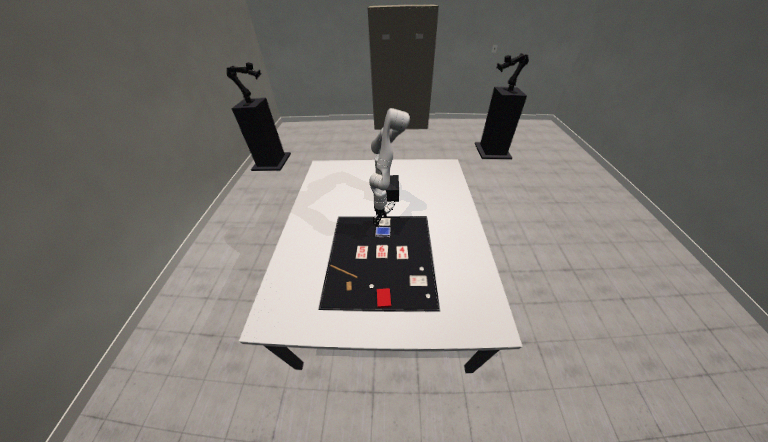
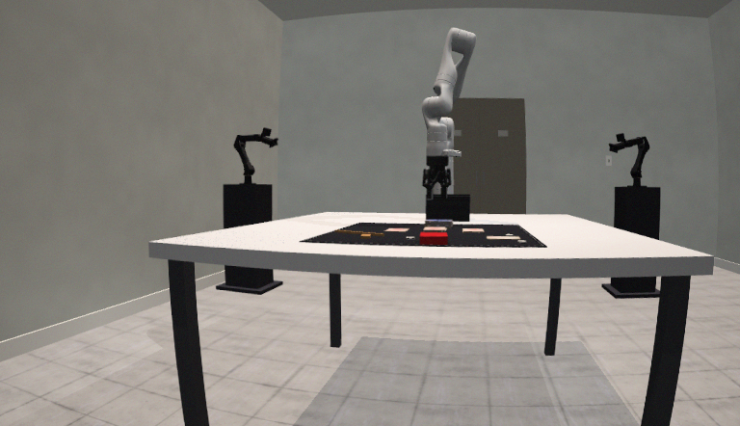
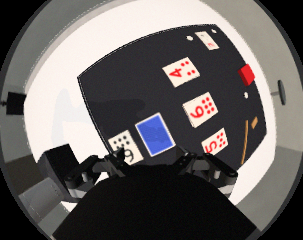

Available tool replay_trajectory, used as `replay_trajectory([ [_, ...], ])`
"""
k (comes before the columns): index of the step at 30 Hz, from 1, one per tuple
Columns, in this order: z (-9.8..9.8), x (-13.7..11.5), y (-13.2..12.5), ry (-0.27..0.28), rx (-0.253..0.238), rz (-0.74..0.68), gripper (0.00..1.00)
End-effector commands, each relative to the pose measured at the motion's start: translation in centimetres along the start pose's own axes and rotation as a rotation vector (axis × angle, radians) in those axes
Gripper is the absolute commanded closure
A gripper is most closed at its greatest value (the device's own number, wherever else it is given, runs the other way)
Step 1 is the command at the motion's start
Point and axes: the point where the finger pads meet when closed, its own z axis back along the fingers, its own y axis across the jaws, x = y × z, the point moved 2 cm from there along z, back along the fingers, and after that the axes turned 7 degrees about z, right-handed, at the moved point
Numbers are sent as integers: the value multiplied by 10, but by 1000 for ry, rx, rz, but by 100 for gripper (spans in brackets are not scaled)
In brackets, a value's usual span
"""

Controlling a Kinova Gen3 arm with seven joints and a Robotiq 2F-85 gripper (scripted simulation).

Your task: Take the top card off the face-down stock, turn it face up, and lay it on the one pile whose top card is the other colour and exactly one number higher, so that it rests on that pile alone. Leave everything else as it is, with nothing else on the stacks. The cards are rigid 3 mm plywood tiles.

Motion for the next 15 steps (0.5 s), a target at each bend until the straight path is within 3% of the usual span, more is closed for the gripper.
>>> replay_trajectory([
  [1, -2, 0, -2, -9, -6, -25, 0],
  [15, -7, 7, -11, -38, -34, -521, 0],
])
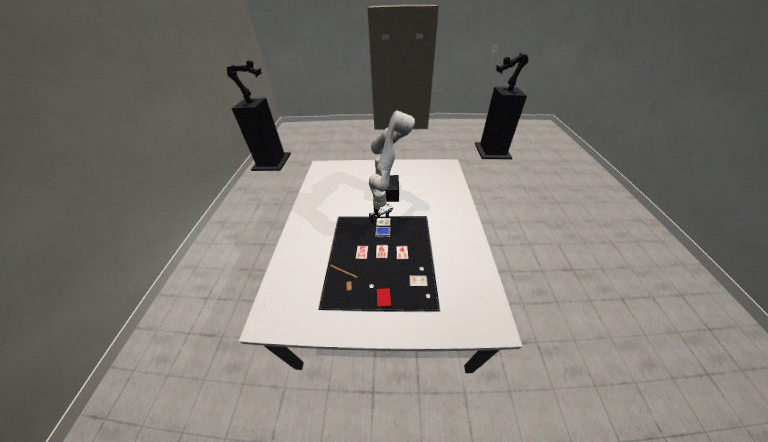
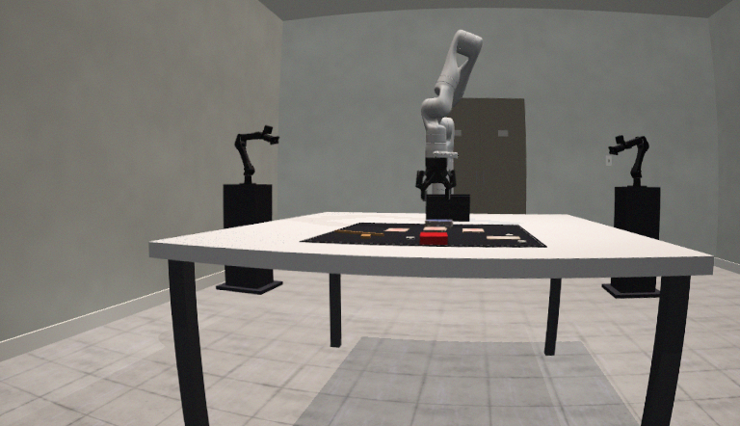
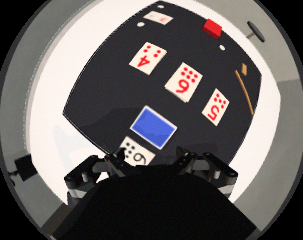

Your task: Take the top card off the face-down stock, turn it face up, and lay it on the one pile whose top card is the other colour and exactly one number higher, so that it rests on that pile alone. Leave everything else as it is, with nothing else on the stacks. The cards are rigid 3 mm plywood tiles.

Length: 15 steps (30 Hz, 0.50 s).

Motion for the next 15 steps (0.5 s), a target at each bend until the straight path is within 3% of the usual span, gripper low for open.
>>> replay_trajectory([
  [1, -3, 1, -3, -18, -2, -79, 0],
  [4, -3, 2, -3, -20, -3, -123, 0],
  [15, -5, 6, -6, -34, -5, -632, 0],
])
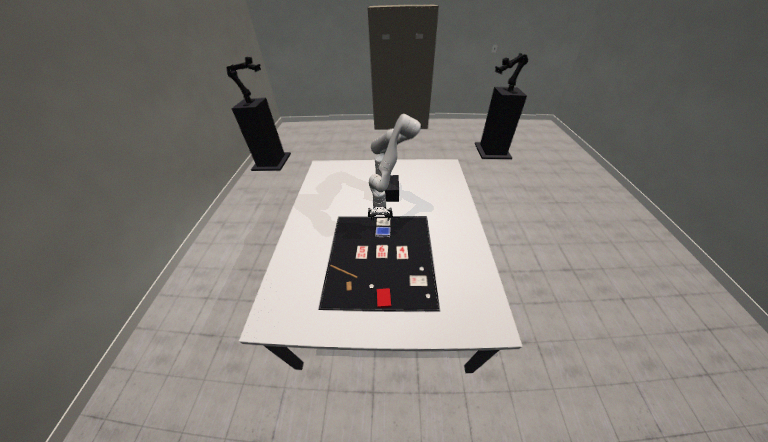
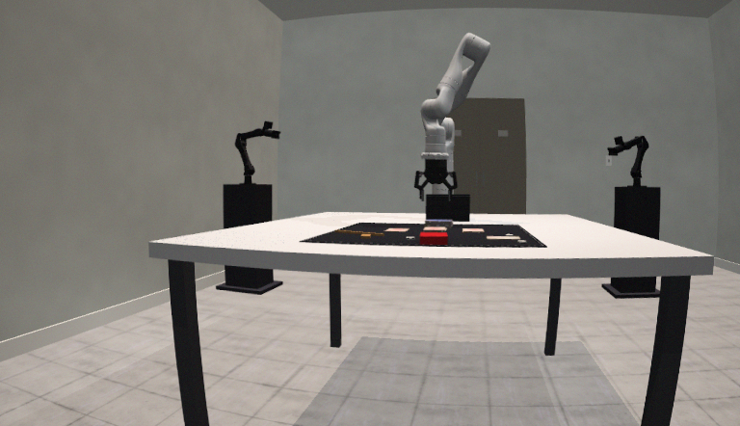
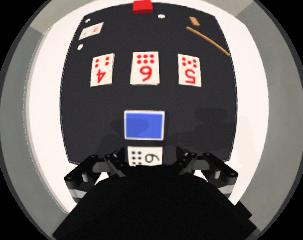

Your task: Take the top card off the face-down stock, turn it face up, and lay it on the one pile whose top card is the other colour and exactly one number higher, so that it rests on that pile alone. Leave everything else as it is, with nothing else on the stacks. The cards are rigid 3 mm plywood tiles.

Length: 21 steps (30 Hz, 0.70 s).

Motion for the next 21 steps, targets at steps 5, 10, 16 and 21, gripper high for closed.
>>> replay_trajectory([
  [5, -2, 1, -2, -11, 9, -230, 0],
  [10, -2, 0, -3, -6, 8, -414, 0],
  [16, 0, -3, -3, 6, 4, -678, 0],
  [21, 1, -7, -4, 19, -3, -880, 0],
])
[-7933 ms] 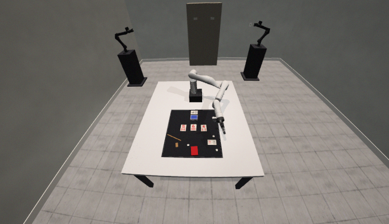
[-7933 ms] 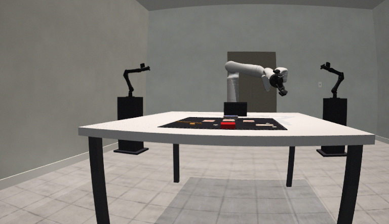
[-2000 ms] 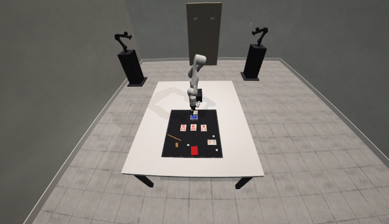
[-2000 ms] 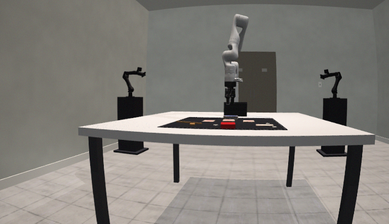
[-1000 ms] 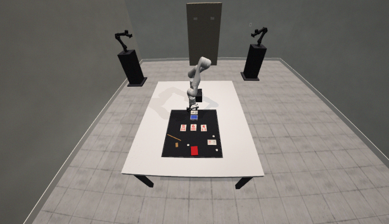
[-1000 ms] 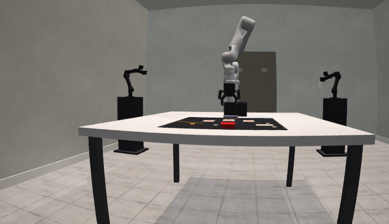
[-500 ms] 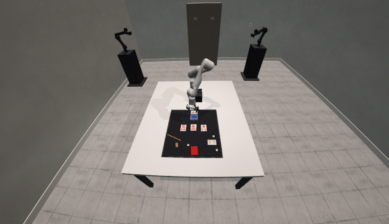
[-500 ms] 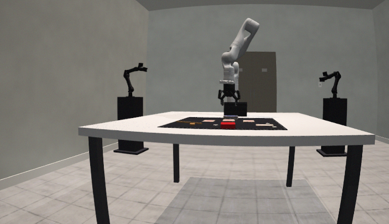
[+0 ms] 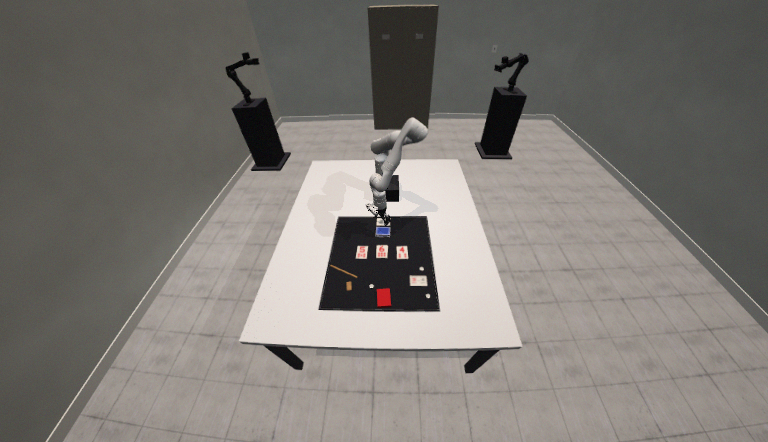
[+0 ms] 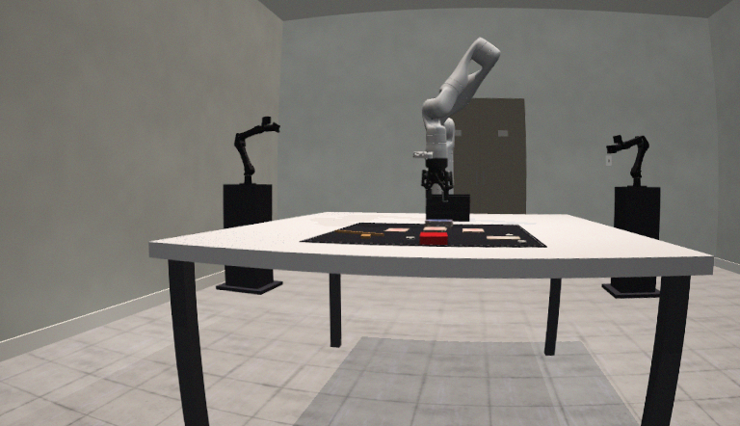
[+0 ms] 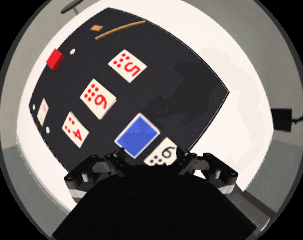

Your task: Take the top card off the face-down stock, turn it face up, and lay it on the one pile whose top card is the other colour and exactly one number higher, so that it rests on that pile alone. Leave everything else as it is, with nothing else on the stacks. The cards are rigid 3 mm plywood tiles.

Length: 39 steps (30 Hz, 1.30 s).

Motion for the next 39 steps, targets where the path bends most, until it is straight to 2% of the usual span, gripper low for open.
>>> replay_trajectory([
  [1, -1, 1, -2, 3, 8, -33, 0],
  [2, -1, 1, -2, 3, 8, -33, 0],
  [10, 3, -2, -8, 18, -14, -311, 0],
  [17, 6, -5, -13, 28, -35, -501, 0],
  [19, 6, -5, -13, 28, -35, -501, 0],
  [30, 9, -9, -20, 36, -63, -691, 0],
  [39, 11, -10, -22, 38, -72, -749, 0],
])
